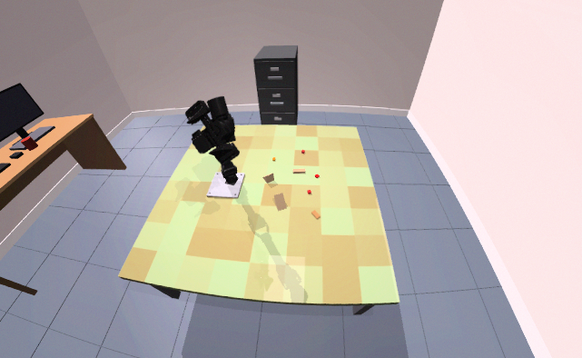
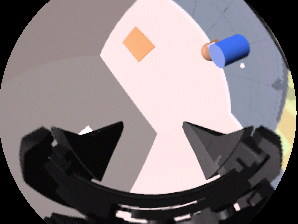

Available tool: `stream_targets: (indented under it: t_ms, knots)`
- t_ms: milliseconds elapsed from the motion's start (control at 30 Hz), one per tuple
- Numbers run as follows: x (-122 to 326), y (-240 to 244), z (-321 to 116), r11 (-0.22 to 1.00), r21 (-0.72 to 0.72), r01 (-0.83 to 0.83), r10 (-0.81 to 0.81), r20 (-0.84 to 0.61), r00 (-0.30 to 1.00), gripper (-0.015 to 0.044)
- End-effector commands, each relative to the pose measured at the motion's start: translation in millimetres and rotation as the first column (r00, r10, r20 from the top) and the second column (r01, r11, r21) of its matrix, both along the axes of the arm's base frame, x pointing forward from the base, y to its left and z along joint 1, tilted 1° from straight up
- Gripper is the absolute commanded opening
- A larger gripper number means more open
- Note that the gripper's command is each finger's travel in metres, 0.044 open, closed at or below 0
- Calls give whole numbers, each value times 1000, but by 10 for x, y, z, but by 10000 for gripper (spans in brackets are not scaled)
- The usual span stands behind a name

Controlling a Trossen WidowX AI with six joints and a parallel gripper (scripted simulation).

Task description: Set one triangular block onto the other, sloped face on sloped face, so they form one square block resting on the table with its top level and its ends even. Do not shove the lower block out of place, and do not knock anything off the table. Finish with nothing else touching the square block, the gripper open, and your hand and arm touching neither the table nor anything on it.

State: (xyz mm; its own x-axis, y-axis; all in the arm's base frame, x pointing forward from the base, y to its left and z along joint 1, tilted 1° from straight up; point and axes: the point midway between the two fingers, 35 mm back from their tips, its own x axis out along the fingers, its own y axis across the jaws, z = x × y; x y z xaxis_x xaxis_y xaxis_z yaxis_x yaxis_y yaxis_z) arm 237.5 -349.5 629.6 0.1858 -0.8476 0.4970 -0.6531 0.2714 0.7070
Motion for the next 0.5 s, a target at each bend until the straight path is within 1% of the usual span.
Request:
stream_targets:
  t_ms: [0,100,233,367,467]
  knots:
    - [546,-53,-563,993,116,-39,71,-285,956,440]
    - [848,-14,-949,981,183,-59,137,-454,881,440]
    - [1194,114,-1495,961,264,-84,241,-646,724,440]
    - [1464,327,-2064,934,341,-109,347,-787,510,440]
    - [1607,537,-2498,909,398,-127,417,-851,318,440]
